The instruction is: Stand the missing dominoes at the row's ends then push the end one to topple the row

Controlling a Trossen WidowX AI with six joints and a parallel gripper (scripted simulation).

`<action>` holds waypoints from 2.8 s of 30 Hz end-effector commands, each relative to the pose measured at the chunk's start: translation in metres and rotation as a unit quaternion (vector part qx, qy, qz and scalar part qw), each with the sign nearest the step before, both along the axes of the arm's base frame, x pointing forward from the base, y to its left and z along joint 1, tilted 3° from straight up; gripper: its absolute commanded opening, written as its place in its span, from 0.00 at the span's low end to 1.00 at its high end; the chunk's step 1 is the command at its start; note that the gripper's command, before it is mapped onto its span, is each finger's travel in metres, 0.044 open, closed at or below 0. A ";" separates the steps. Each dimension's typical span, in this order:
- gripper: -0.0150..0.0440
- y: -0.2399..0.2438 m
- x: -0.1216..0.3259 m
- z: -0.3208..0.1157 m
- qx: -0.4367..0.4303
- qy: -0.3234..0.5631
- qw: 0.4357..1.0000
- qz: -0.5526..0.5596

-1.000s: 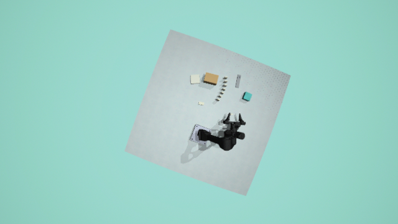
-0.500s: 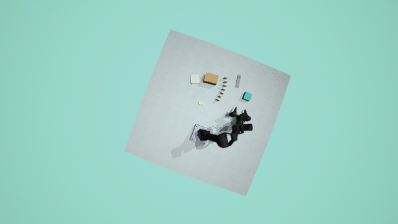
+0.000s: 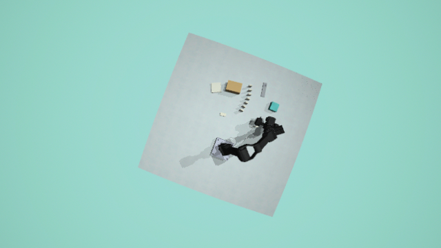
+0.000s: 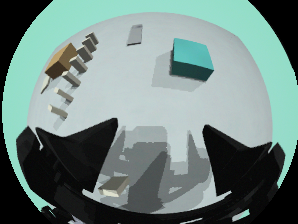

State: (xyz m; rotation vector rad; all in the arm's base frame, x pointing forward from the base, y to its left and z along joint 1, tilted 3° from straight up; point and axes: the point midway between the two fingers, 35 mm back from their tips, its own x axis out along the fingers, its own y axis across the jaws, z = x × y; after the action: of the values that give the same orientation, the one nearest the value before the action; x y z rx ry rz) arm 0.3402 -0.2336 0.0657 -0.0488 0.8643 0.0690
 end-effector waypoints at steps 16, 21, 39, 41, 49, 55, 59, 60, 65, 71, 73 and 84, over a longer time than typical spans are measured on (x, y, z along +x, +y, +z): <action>1.00 0.053 -0.069 0.063 -0.103 0.323 0.933 0.123; 1.00 0.053 -0.069 0.063 -0.103 0.323 0.933 0.123; 1.00 0.049 -0.066 -0.005 -0.103 0.323 0.933 0.123; 1.00 0.048 -0.066 -0.008 -0.103 0.323 0.933 0.123; 0.96 0.048 -0.066 -0.017 -0.103 0.323 0.933 0.123; 0.69 0.048 -0.066 -0.017 -0.103 0.323 0.933 0.123; 0.51 0.048 -0.066 -0.017 -0.103 0.323 0.933 0.123; 0.47 0.048 -0.066 -0.017 -0.103 0.323 0.933 0.123; 0.44 0.048 -0.066 -0.017 -0.103 0.323 0.933 0.123; 0.44 0.048 -0.066 -0.015 -0.103 0.323 0.933 0.123; 0.44 0.047 -0.063 0.004 -0.103 0.322 0.933 0.122; 0.44 0.057 -0.072 0.118 -0.100 0.322 0.934 0.121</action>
State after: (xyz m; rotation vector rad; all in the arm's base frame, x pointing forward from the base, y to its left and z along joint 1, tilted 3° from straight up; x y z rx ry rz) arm 0.2742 -0.1809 0.1672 -0.3518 1.5097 0.2345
